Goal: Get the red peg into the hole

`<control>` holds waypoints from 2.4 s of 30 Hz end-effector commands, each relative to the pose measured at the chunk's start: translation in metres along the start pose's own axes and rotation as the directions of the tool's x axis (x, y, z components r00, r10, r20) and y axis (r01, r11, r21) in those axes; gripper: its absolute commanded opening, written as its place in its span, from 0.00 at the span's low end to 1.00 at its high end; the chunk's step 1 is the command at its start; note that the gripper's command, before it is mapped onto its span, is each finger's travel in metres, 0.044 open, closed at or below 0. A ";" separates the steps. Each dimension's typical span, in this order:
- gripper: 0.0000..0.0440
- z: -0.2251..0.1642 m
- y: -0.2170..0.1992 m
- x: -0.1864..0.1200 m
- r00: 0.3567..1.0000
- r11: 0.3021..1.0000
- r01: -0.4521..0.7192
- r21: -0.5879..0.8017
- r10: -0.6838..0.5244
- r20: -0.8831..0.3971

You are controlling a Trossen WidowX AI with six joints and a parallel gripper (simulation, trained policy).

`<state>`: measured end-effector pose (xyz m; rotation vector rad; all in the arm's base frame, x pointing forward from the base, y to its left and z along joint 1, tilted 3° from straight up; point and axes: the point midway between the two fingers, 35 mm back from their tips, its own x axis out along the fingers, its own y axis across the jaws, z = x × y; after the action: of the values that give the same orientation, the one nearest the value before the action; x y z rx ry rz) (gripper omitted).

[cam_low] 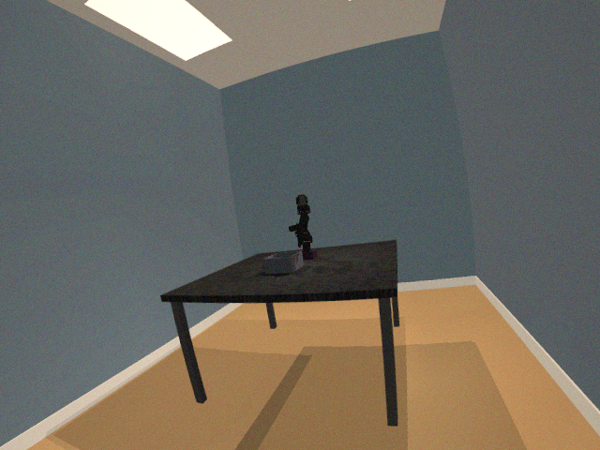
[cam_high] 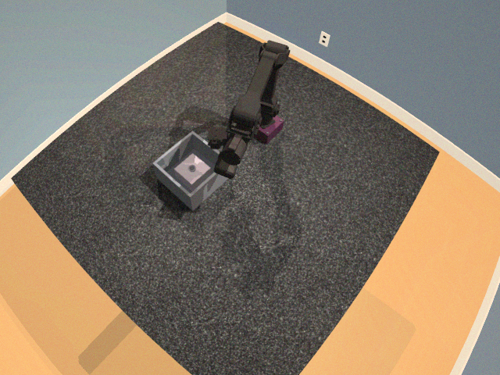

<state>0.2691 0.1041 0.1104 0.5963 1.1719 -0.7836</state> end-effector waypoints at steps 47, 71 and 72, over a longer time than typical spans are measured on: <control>0.76 0.118 0.019 0.104 0.987 0.991 -0.036 -0.130 0.015 -0.163; 1.00 0.152 0.088 0.073 0.959 0.970 -0.216 -0.112 0.190 -0.211; 1.00 0.152 0.089 0.073 0.959 0.970 -0.216 -0.112 0.190 -0.211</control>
<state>0.3875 0.0018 0.0628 0.6080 1.4907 -0.6246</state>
